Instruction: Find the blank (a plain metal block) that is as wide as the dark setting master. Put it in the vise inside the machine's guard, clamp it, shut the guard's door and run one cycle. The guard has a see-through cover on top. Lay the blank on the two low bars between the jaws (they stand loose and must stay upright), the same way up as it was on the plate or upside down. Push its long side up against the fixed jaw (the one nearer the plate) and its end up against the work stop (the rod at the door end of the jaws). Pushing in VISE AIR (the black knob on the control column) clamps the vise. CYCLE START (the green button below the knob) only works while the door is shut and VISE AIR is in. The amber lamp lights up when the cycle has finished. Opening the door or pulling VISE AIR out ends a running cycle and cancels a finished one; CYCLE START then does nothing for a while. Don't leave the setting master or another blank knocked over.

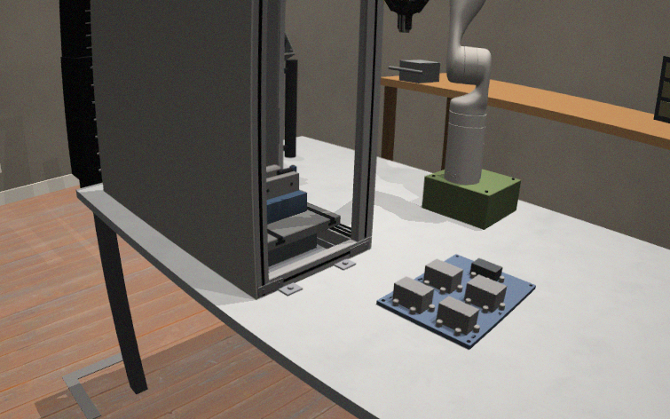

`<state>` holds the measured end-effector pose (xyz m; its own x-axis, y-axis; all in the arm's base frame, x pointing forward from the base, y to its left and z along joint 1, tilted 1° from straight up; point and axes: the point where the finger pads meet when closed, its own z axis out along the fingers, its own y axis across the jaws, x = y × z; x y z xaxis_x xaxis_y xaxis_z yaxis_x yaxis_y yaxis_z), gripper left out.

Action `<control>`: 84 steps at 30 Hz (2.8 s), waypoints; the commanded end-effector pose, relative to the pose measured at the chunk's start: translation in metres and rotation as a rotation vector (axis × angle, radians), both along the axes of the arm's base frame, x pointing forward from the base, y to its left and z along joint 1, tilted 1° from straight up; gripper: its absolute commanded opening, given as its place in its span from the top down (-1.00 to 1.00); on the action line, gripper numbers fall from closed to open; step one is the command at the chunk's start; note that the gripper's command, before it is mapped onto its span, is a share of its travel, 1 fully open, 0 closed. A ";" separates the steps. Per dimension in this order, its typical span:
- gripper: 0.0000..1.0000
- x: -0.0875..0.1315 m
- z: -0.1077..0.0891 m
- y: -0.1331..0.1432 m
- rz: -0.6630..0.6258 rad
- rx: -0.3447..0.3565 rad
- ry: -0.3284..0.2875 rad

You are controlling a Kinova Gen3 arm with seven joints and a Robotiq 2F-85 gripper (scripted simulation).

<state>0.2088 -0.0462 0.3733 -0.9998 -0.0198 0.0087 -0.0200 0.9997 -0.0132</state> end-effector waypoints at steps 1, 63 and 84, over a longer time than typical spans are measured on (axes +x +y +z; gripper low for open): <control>0.80 0.000 -0.005 0.030 -0.006 0.003 -0.003; 0.80 -0.007 -0.027 0.197 -0.006 0.003 -0.003; 0.80 -0.011 -0.040 0.296 -0.005 0.003 -0.003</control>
